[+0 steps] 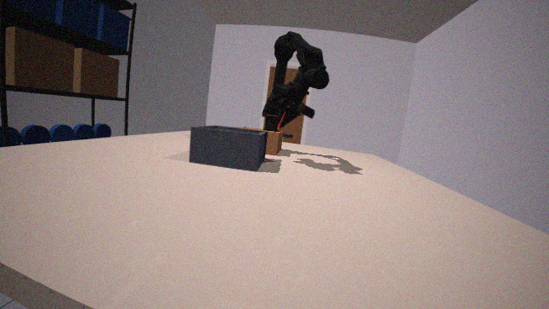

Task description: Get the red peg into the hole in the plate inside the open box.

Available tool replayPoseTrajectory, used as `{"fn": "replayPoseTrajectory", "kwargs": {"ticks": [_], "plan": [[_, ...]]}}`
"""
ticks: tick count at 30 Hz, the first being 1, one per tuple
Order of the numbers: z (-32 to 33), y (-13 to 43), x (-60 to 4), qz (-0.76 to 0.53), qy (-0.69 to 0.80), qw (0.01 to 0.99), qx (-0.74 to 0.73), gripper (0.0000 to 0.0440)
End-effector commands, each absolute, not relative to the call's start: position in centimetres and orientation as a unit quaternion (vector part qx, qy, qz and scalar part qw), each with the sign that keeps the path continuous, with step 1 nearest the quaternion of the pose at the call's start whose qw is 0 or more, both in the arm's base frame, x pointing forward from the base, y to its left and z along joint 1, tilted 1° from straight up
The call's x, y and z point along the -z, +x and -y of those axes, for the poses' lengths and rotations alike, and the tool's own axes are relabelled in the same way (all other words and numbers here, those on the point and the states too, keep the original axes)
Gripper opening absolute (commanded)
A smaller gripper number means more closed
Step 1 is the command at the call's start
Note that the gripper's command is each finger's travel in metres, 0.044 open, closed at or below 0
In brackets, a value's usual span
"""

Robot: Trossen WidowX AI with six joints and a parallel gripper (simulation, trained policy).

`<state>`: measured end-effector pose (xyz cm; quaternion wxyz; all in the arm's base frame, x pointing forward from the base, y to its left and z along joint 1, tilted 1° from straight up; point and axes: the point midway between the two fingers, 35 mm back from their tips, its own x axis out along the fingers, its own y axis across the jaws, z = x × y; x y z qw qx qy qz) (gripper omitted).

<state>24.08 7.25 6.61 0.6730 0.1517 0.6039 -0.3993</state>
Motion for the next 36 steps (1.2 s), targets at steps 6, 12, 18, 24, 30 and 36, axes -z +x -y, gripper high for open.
{"fn": "replayPoseTrajectory", "kwargs": {"ticks": [6,12,18,24,30,36], "plan": [[-4.3,26.6,-8.1,-0.576,0.184,0.673,0.425,0.0],[-1.8,28.4,-8.3,-0.563,0.205,0.67,0.437,0.0],[0.8,30.1,-7.8,-0.557,0.22,0.668,0.441,0.0],[3.2,31.7,-6.9,-0.559,0.23,0.669,0.432,0.0],[5.1,32.9,-5.7,-0.569,0.235,0.671,0.413,0.0],[6.2,33.6,-3.9,-0.585,0.234,0.674,0.386,0.0]]}}
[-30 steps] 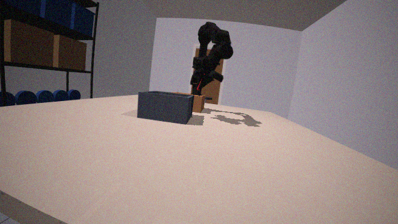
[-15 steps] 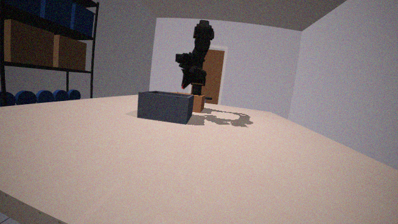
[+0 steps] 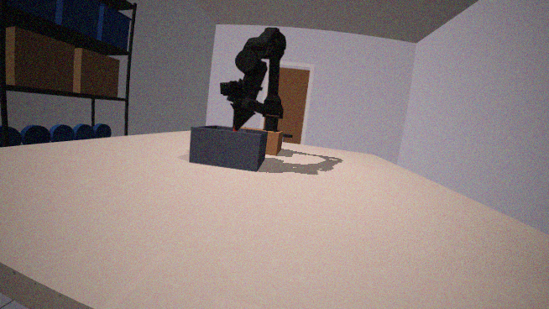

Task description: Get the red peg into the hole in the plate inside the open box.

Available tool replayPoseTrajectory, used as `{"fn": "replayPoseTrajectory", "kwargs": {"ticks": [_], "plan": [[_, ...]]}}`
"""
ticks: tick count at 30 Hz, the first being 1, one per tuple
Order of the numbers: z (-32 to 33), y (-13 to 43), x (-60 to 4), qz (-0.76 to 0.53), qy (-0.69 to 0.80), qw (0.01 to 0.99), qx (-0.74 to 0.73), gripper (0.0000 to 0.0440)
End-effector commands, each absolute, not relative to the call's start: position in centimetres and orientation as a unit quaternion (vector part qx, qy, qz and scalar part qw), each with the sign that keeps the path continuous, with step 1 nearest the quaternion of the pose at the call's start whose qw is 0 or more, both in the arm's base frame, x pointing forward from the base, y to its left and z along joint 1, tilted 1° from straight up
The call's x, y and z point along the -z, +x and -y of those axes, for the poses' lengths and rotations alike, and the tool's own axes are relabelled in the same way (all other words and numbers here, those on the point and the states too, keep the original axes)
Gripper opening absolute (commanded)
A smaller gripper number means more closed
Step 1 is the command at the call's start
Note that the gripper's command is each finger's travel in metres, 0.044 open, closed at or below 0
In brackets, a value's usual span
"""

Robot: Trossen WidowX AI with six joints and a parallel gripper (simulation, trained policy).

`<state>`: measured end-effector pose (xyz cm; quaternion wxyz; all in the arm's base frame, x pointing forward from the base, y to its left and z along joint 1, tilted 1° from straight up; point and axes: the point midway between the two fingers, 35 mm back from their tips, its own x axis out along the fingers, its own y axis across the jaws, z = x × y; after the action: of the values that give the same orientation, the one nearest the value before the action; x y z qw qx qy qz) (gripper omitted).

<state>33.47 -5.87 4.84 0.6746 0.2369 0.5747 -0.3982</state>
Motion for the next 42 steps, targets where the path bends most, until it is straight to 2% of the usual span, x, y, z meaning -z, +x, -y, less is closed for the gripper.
{"fn": "replayPoseTrajectory", "kwargs": {"ticks": [1,3,8,12,24,34,42], "plan": [[6.2,33.7,-3.6,-0.589,0.233,0.673,0.381,0.0001],[6.3,33.6,-2.9,-0.598,0.231,0.671,0.371,0.0021],[6.6,33.6,-1.4,-0.617,0.23,0.665,0.353,0.0133],[7.3,34.4,-1.4,-0.62,0.225,0.671,0.338,0.0148],[7.9,38.6,-2.8,-0.622,0.258,0.673,0.305,0.0438],[7.1,43.5,-5.3,-0.595,0.289,0.706,0.254,0.044],[7.1,43.6,-5.4,-0.594,0.29,0.707,0.252,0.044]]}}
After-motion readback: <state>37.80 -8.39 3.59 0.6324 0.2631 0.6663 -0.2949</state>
